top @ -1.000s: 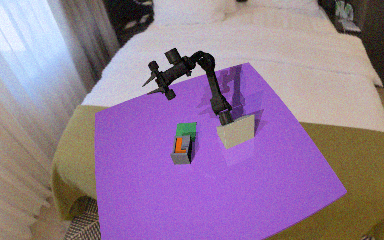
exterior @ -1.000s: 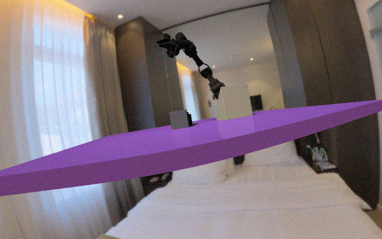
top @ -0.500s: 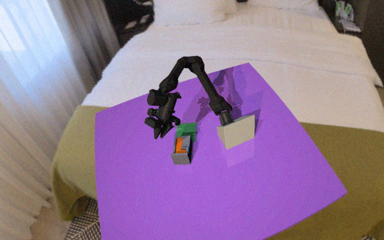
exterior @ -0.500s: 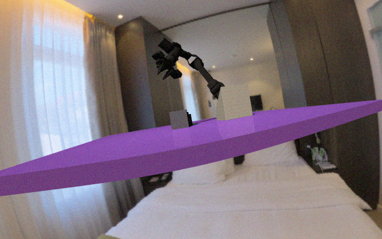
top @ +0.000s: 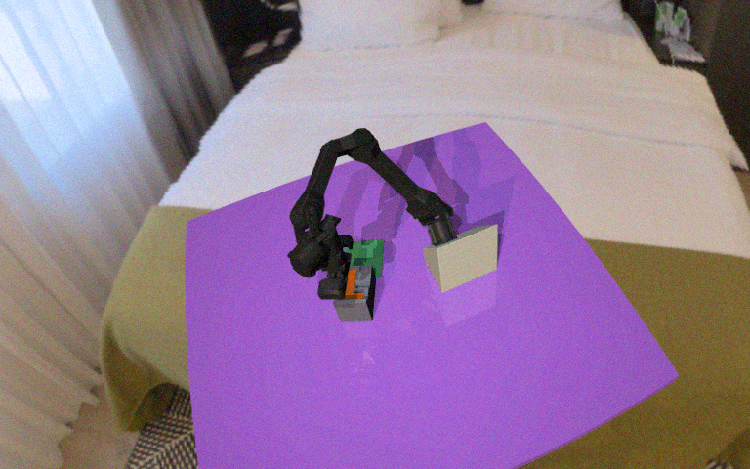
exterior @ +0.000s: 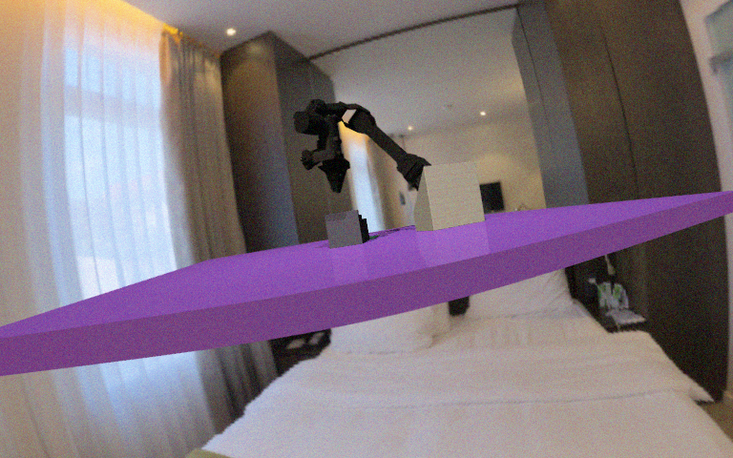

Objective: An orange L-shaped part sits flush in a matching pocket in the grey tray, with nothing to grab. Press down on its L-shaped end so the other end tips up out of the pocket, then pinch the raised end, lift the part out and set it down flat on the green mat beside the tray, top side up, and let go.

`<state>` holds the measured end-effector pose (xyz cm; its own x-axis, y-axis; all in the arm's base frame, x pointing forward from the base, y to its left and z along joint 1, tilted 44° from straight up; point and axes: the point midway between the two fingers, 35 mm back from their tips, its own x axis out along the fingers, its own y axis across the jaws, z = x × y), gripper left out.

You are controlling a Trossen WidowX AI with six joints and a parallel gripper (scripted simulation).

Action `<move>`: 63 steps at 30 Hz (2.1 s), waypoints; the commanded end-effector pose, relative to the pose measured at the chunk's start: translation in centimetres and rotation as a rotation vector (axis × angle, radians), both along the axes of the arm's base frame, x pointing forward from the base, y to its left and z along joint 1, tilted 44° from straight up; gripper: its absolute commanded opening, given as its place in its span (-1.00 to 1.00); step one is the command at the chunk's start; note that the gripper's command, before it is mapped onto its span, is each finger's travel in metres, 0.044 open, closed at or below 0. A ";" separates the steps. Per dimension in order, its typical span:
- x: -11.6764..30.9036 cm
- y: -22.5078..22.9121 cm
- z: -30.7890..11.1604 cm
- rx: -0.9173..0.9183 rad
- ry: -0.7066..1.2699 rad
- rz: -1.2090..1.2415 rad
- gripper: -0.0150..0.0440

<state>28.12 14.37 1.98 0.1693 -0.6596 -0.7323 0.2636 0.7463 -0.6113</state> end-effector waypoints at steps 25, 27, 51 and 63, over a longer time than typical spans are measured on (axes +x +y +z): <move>1.5 -6.0 -6.5 -0.010 0.018 0.005 0.12; 1.6 -6.2 -6.7 -0.010 0.018 0.005 0.12; 1.8 -7.4 -7.9 -0.011 0.017 0.005 0.12; 1.9 -7.1 -8.0 0.001 0.010 0.004 0.12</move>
